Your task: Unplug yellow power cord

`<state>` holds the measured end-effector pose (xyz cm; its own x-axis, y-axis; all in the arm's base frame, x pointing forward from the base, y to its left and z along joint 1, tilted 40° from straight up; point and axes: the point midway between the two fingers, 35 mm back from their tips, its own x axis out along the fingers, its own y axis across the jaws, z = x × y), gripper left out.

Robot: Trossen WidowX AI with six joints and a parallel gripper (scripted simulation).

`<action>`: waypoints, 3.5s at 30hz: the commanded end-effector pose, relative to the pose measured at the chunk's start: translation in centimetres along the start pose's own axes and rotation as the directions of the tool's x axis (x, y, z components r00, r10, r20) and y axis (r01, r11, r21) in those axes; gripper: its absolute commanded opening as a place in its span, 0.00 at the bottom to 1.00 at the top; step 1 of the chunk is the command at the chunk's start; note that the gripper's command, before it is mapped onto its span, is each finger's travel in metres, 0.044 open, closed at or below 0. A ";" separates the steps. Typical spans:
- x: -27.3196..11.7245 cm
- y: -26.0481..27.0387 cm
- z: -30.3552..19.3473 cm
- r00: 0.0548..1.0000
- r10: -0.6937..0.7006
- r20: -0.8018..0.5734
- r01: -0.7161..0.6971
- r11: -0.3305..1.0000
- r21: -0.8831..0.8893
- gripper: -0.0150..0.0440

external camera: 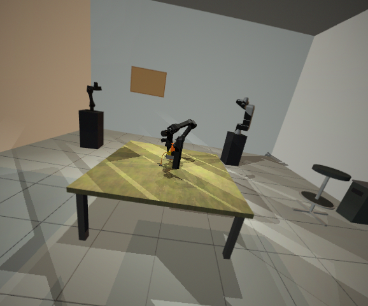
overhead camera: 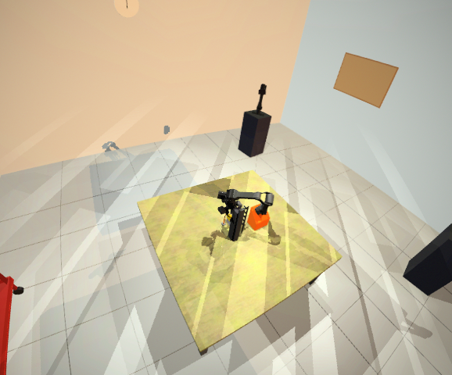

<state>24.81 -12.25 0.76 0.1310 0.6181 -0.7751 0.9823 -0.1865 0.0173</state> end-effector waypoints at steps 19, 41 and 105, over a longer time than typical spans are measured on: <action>1.4 -0.2 -0.5 1.000 -0.005 -0.009 0.005 1.000 0.007 0.53; 1.1 0.0 0.6 1.000 -0.004 -0.002 0.004 1.000 0.003 0.25; -0.5 -0.2 11.2 1.000 -0.004 0.001 0.004 1.000 0.006 1.00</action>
<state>23.00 -20.69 -5.91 0.1294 0.6226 -0.7718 0.9809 -0.1945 0.0076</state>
